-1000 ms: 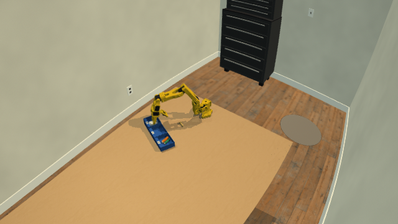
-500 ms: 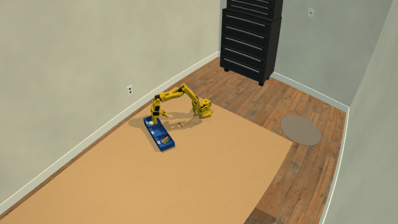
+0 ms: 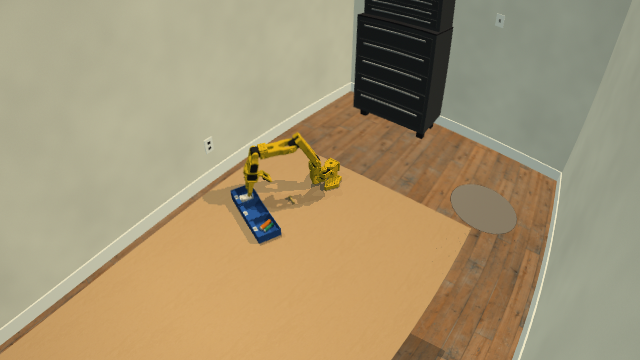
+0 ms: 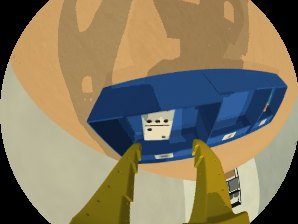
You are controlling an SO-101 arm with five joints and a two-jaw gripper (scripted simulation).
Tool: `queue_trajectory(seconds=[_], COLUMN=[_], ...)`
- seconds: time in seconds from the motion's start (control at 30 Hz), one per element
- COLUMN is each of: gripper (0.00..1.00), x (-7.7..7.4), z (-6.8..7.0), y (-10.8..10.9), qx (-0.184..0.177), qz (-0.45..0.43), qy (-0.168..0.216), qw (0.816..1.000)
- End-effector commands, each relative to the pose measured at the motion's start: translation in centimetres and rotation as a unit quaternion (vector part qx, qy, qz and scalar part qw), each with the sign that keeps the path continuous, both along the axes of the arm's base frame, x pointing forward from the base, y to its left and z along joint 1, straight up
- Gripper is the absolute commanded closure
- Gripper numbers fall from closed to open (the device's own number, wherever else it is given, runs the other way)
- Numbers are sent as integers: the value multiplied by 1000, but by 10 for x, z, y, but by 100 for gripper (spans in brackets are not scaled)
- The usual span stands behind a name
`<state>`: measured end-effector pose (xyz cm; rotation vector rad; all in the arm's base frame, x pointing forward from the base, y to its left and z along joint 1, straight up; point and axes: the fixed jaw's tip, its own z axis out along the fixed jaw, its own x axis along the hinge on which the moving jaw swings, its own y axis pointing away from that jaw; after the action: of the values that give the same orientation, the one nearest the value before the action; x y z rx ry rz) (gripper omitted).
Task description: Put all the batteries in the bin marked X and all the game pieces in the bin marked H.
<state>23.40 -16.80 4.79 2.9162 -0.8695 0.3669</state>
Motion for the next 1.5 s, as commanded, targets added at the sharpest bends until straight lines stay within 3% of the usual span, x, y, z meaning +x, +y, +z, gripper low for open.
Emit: queue_trajectory(seconds=[0.0, 0.23, 1.47], gripper=[77, 77, 77], x=[2, 0, 0], z=[34, 41, 42], y=[-5, -3, -1], qx=[-26, -26, -22], qz=[-1, -1, -13], qy=[-37, -37, -39], qw=[999, 999, 999])
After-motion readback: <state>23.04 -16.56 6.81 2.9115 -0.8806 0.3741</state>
